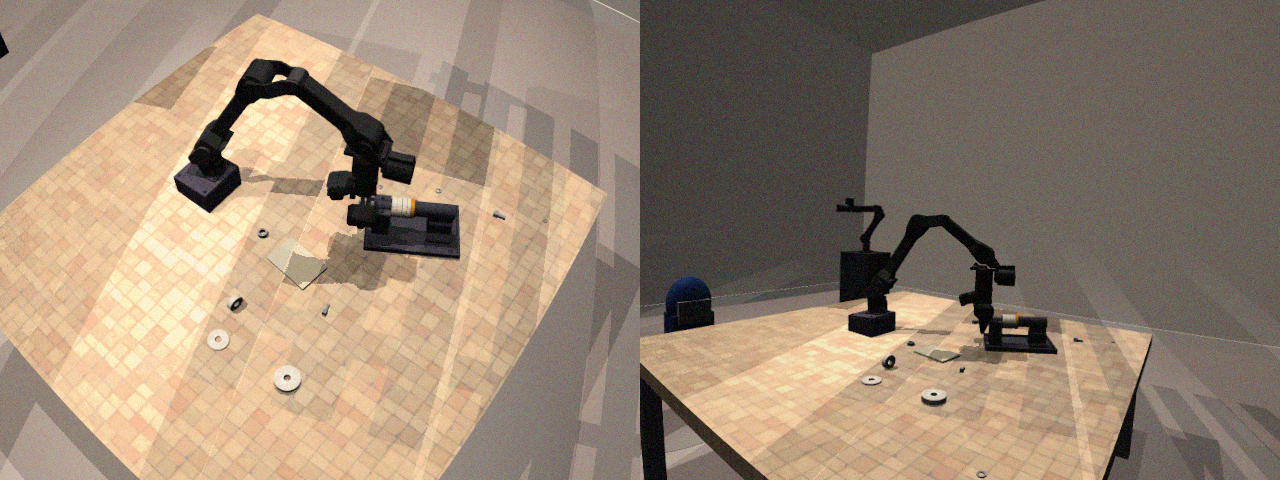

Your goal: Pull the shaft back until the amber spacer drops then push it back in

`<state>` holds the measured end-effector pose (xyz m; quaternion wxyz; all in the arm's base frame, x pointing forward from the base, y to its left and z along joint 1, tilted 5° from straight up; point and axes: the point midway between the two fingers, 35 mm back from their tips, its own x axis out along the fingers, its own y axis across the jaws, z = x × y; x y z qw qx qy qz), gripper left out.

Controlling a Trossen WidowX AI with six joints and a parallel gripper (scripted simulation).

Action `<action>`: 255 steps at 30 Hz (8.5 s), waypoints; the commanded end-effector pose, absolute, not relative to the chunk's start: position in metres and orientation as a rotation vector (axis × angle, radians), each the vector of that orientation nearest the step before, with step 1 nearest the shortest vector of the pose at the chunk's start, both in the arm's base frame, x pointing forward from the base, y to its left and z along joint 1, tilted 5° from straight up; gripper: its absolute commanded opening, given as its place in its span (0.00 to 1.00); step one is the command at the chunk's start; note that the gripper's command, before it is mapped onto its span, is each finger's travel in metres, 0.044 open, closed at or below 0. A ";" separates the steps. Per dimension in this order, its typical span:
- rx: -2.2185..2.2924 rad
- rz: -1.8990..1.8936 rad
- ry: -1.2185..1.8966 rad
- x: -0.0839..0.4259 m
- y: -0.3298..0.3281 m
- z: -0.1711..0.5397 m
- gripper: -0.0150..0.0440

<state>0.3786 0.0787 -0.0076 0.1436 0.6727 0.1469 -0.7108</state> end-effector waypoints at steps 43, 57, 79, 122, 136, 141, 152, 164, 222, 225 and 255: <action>1.944 -2.056 0.423 0.372 0.076 -0.008 0.25; 1.943 -2.057 0.423 0.366 0.073 -0.008 0.25; 1.943 -2.057 0.423 0.364 0.072 -0.008 0.25; 1.943 -2.057 0.422 0.360 0.071 -0.007 0.25; 1.943 -2.057 0.422 0.359 0.070 -0.007 0.25; 1.943 -2.057 0.422 0.358 0.070 -0.007 0.25; 1.943 -2.057 0.422 0.357 0.069 -0.007 0.25; 1.943 -2.057 0.422 0.356 0.069 -0.007 0.25; 1.942 -2.058 0.422 0.351 0.067 -0.007 0.25; 1.942 -2.058 0.422 0.351 0.067 -0.007 0.25; 1.942 -2.058 0.422 0.348 0.065 -0.007 0.25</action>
